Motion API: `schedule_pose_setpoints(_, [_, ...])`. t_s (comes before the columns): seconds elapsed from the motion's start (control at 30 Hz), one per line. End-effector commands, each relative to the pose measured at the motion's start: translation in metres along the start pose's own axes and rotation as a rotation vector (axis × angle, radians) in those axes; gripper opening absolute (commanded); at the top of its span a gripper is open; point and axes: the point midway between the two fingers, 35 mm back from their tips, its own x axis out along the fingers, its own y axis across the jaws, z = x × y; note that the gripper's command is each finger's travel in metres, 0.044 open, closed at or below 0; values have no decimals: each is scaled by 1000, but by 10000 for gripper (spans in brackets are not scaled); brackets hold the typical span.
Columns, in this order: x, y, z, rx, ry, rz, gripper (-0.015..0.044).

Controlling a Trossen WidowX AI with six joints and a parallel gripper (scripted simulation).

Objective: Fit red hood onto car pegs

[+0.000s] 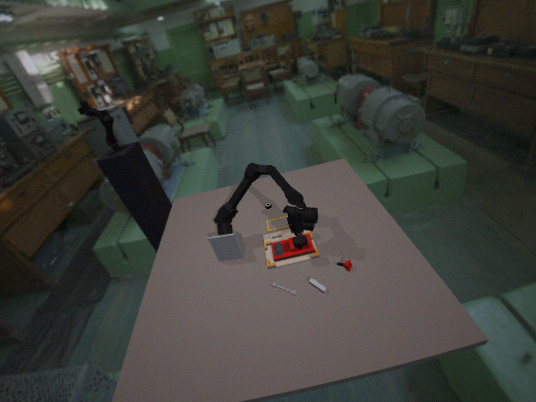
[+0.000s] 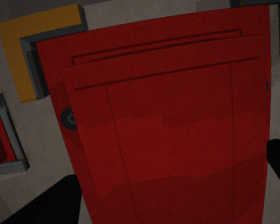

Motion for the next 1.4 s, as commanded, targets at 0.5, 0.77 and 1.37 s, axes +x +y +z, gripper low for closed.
schedule_pose_setpoints(0.5, [-69,-1,1,-6,-16,-13,440])
schedule_pose_setpoints(0.77, [-69,-1,1,-6,-16,-13,440])
schedule_pose_setpoints(1.37, [-69,-1,1,-6,-16,-13,440])
